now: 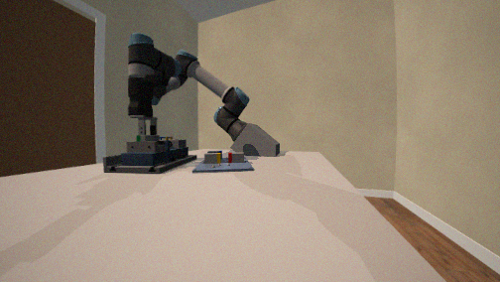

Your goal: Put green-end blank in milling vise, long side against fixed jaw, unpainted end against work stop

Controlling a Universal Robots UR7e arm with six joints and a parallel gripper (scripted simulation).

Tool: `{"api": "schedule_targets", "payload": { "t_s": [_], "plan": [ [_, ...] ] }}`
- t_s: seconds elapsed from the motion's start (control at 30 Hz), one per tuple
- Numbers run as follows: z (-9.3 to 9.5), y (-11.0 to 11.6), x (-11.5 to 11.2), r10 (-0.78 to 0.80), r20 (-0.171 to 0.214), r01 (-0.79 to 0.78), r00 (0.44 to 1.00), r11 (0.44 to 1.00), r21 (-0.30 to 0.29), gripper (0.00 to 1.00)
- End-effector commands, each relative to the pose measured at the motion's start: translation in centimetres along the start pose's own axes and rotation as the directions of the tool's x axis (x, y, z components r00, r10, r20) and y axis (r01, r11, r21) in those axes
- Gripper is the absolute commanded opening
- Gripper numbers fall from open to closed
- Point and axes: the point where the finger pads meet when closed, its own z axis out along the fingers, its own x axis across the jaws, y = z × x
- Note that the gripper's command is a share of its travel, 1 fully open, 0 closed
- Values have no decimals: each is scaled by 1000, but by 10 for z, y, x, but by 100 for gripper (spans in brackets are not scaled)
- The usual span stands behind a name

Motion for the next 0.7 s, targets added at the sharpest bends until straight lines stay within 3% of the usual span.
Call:
{"api": "schedule_targets", "payload": {
  "t_s": [0.0, 0.67],
  "plan": [
    [-1, 0, 0, 0, -1, 0, 1000, 1000, 0, 100],
    [-5, 0, 0, 0, -1, 0, 1000, 1000, 0, 100]
  ]
}}
